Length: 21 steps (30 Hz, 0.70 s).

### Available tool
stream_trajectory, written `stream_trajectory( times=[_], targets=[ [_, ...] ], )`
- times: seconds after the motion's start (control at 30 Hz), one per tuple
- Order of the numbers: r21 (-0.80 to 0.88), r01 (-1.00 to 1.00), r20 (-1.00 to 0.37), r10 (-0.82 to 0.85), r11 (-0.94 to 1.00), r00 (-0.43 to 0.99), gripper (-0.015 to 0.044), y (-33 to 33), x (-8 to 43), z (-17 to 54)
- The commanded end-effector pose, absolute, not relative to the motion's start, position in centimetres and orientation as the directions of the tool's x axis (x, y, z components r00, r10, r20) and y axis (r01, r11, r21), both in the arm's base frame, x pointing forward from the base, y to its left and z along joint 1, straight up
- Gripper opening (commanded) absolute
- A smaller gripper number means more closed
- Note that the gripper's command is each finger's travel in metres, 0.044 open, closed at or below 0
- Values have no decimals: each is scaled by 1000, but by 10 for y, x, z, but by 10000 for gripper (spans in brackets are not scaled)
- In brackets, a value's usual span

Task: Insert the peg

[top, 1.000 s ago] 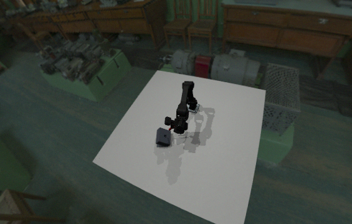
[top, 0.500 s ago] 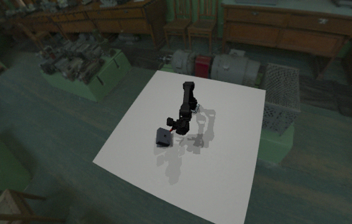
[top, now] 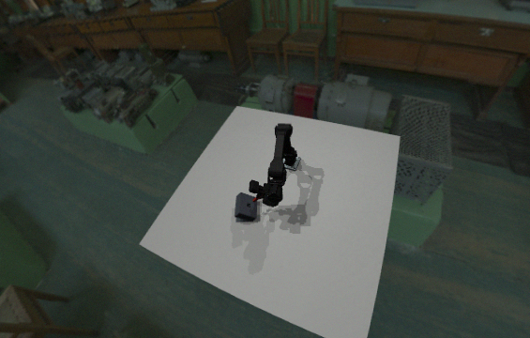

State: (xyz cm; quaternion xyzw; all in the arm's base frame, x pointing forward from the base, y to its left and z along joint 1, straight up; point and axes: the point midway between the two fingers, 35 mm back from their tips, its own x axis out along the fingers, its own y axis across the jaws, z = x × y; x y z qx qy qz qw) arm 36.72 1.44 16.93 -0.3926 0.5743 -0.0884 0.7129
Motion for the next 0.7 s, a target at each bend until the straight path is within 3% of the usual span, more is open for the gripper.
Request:
stream_trajectory(
  times=[0.0, 0.67],
  targets=[
    [-669, -329, -743, -584, 666, 327, 0, 10, 370, 163],
    [-680, -324, -732, -590, 657, 340, 0, 1, 377, 148]
  ],
)
